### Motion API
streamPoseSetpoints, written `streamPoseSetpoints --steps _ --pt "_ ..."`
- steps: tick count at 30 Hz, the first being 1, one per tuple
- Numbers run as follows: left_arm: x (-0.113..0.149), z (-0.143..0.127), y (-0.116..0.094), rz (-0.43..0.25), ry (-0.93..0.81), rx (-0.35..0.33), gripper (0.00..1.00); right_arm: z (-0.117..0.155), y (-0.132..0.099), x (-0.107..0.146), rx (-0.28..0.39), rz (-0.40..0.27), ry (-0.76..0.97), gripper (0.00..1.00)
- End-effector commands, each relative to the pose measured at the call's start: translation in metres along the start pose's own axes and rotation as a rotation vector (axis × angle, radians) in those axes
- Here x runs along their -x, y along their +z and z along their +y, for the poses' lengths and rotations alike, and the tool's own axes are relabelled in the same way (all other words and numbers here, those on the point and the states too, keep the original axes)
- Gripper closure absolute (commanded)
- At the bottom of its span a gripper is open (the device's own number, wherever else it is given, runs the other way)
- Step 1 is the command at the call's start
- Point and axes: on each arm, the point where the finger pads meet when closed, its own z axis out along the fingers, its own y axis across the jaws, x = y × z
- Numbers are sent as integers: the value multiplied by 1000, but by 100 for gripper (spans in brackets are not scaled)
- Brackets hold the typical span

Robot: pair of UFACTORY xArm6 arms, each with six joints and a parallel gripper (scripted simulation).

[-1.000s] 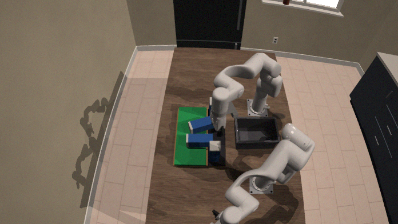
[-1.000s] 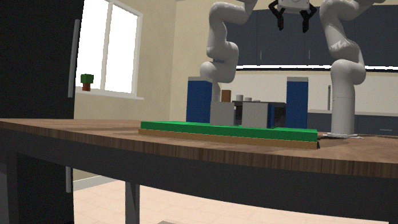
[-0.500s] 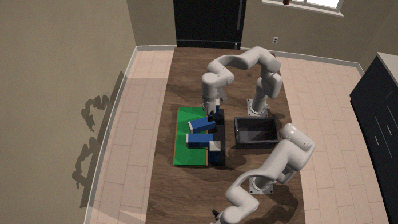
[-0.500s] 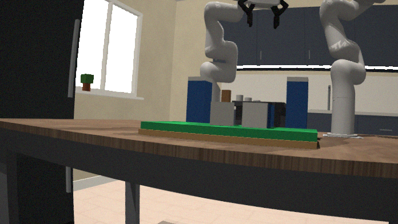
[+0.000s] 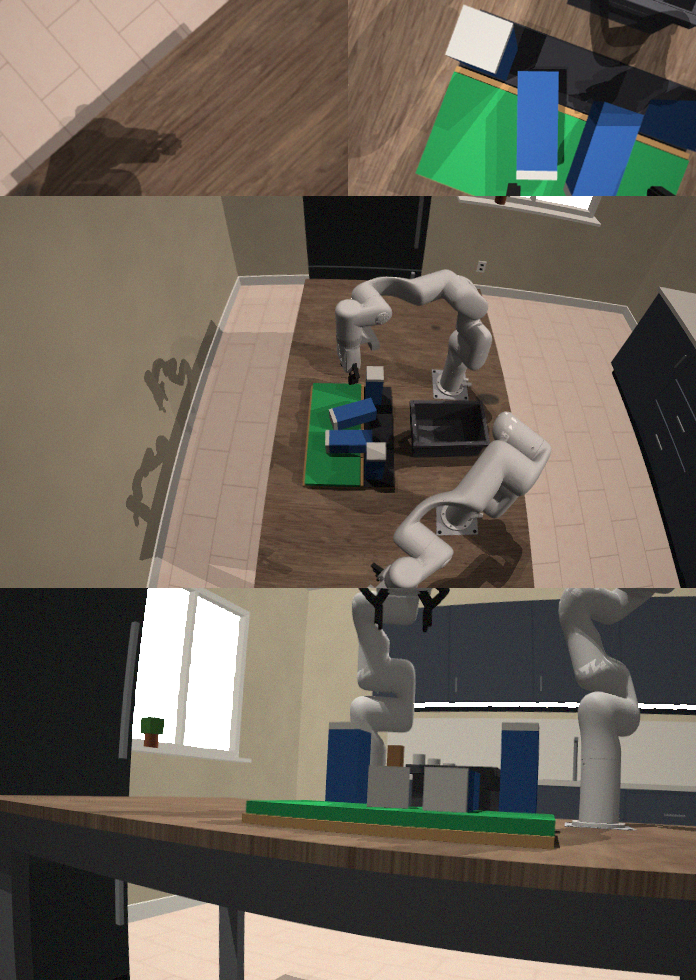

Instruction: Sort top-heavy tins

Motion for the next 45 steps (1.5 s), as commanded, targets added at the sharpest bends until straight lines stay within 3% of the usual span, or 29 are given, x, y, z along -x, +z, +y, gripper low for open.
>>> streamPoseSetpoints --steps 1,15,45 --pt "-1 0 -2 4 0 0 0 -16 -2 3 2 -6 -1 16" --pt "-1 0 -2 4 0 0 0 -17 3 3 2 -6 -1 16" --pt "-1 0 -2 4 0 0 0 -17 136 4 3 -5 -1 16"
